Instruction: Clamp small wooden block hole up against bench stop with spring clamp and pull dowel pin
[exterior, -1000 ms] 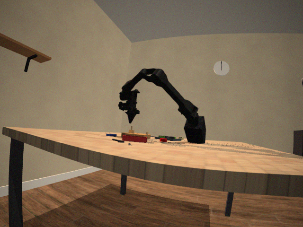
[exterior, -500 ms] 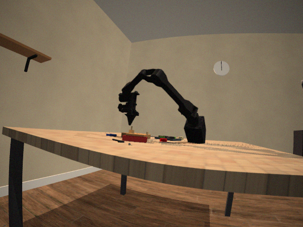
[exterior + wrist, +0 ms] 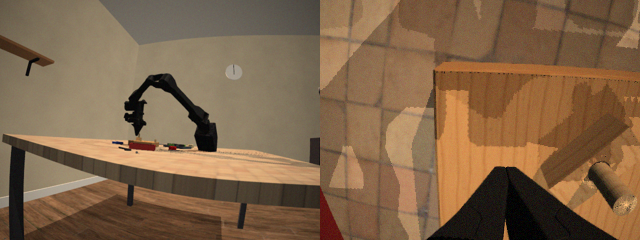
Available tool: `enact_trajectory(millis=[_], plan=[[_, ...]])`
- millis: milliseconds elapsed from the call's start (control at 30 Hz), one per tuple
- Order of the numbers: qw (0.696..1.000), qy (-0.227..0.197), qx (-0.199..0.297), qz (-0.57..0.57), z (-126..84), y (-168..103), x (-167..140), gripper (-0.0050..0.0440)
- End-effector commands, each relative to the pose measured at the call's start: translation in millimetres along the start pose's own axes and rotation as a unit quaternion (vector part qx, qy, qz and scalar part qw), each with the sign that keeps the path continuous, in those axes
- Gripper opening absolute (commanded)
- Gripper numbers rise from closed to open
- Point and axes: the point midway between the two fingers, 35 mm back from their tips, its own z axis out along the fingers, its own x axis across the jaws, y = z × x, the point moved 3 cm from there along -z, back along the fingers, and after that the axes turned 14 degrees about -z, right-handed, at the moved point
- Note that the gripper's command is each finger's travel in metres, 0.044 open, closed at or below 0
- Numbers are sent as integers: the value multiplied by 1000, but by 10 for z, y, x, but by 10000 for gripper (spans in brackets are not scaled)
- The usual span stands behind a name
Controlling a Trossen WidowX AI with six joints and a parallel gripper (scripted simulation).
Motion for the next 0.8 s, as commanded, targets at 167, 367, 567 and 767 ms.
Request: enact_trajectory(millis=[167, 367, 567, 767], plan=[[1000, 3, 0, 3, 133, -13, 5, 0], [1000, 3, 0, 3, 230, -17, 12, 0], [1000, 3, 0, 3, 223, -24, -44, 0], [1000, 3, 0, 3, 208, -39, -116, 0]])
